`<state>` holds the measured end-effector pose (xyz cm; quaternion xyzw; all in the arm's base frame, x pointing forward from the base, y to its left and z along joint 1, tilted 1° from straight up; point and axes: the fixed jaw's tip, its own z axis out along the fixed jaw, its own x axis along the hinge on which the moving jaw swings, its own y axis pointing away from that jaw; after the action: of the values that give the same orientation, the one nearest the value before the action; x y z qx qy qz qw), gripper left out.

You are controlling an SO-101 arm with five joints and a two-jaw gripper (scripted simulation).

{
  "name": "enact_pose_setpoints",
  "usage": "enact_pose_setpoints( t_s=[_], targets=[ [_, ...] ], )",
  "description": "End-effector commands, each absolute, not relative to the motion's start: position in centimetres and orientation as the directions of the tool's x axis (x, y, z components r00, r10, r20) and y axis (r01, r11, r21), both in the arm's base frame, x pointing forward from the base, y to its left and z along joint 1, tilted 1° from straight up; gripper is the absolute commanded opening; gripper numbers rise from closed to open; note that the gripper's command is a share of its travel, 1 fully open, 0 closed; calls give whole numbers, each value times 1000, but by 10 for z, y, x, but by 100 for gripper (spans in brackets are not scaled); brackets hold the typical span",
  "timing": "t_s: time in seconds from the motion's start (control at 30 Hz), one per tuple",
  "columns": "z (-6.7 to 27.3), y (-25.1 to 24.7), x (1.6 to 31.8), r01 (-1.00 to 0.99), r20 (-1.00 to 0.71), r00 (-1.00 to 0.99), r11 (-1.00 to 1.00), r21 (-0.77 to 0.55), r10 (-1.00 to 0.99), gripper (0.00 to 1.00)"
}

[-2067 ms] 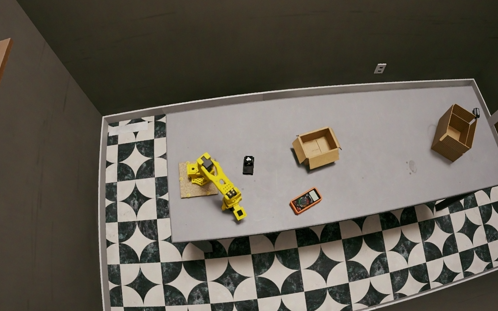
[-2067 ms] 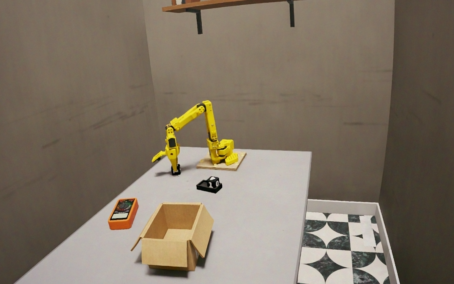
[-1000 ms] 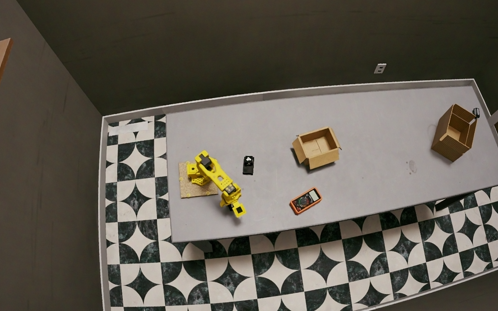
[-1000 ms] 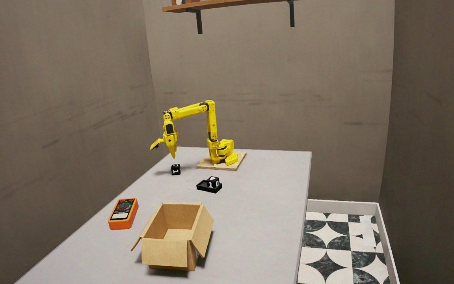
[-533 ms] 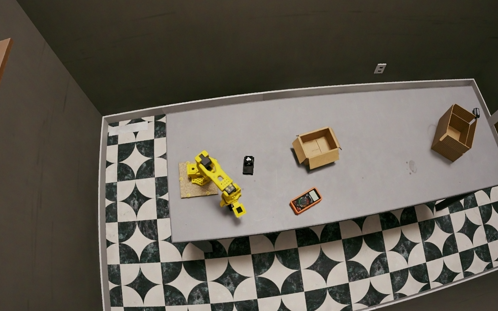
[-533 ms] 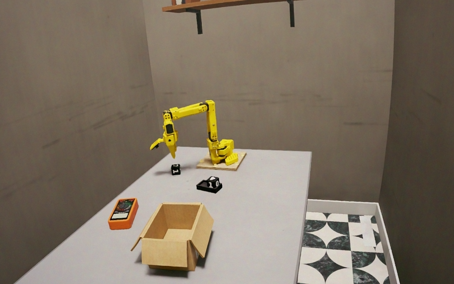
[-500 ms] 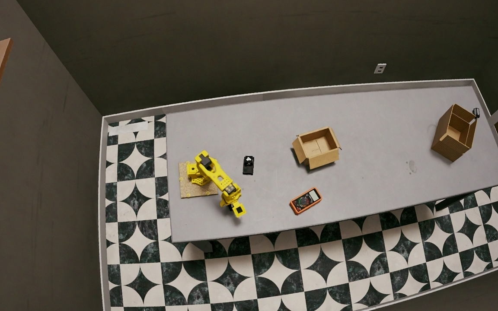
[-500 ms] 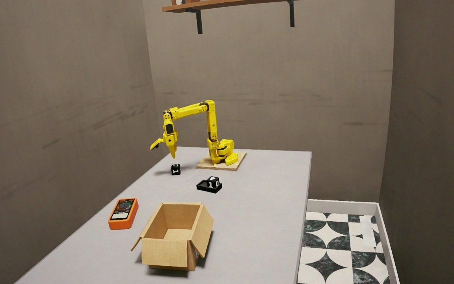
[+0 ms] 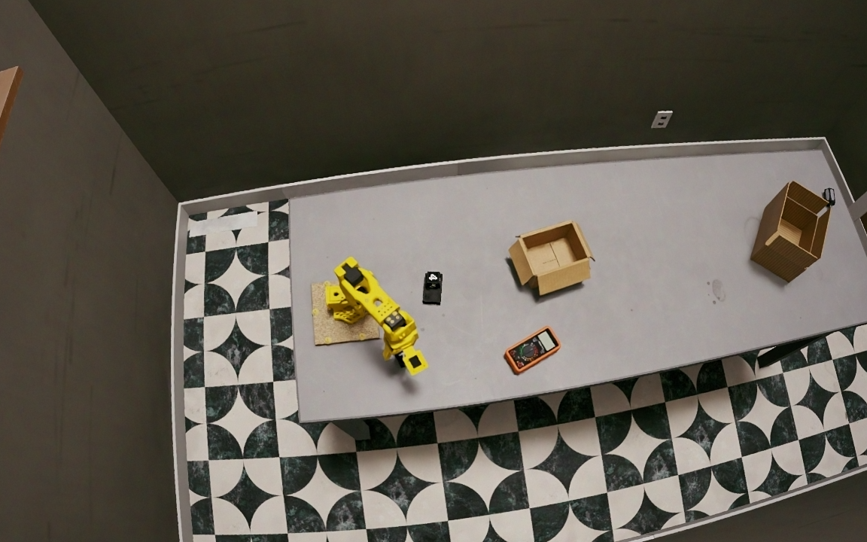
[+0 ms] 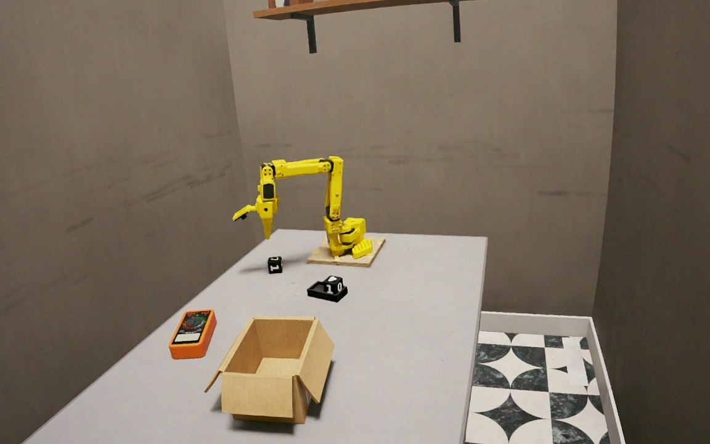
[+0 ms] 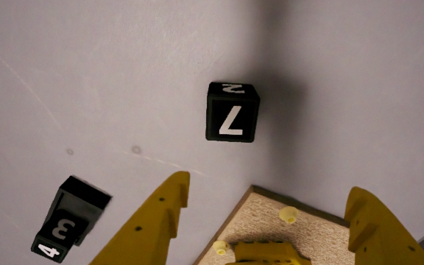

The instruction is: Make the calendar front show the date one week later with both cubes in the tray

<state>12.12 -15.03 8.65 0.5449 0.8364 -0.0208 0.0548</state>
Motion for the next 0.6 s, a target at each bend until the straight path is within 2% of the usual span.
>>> enact_pose_setpoints(
  t_s=[0.0, 0.07, 0.33, 0.57],
  targets=[
    [107, -153, 121, 919, -229, -370, 391, 55, 900, 35],
    [107, -153, 121, 919, -229, -370, 391, 55, 900, 35],
    [142, -152, 121, 909, -418, -330, 404, 100, 846, 35],
    [149, -152, 120, 906, -455, -319, 408, 109, 831, 35]
  ],
)
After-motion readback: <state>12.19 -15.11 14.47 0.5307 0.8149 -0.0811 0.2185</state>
